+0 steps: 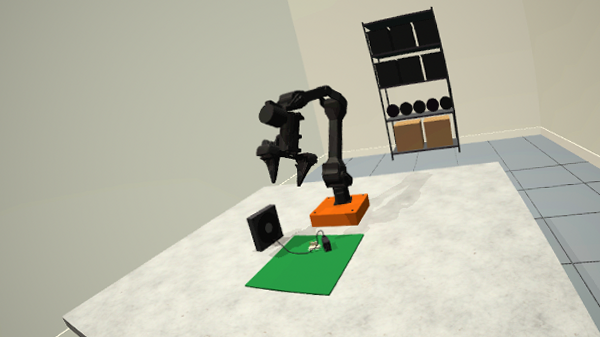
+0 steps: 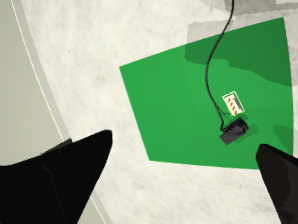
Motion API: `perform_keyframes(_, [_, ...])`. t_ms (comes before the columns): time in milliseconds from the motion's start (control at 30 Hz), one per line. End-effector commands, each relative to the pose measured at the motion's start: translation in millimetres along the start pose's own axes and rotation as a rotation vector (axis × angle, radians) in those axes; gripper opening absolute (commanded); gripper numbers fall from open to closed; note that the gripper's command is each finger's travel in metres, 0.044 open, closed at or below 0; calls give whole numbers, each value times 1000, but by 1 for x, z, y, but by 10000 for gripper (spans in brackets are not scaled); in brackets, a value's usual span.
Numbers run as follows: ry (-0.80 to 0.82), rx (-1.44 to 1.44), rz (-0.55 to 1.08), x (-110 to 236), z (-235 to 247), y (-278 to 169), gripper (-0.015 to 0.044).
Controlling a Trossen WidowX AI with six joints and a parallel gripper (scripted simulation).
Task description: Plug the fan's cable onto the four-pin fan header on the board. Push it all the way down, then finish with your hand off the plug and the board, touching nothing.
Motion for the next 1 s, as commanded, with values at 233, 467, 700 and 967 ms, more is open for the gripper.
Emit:
perform_keyframes(233, [-320,-654,58,-73,-32,-64,440])
perform_keyframes(467, [-320,-654,58,-73,-32,-64,440])
perform_keyframes(700, [-320,-654,58,-80,-34,-64,440])
perform_keyframes(967, [-320,-654,57,-129,-59,-62,440])
Point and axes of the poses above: the point midway between the two fingers, 35 mm back from their tips, its own x axis back along the fingers, its own z axis across the jaws, y = z × x, the point moved 5 cm from there along x, back along the fingers, and after that the axes turned 6 degrees about x, right-handed, at the moved point
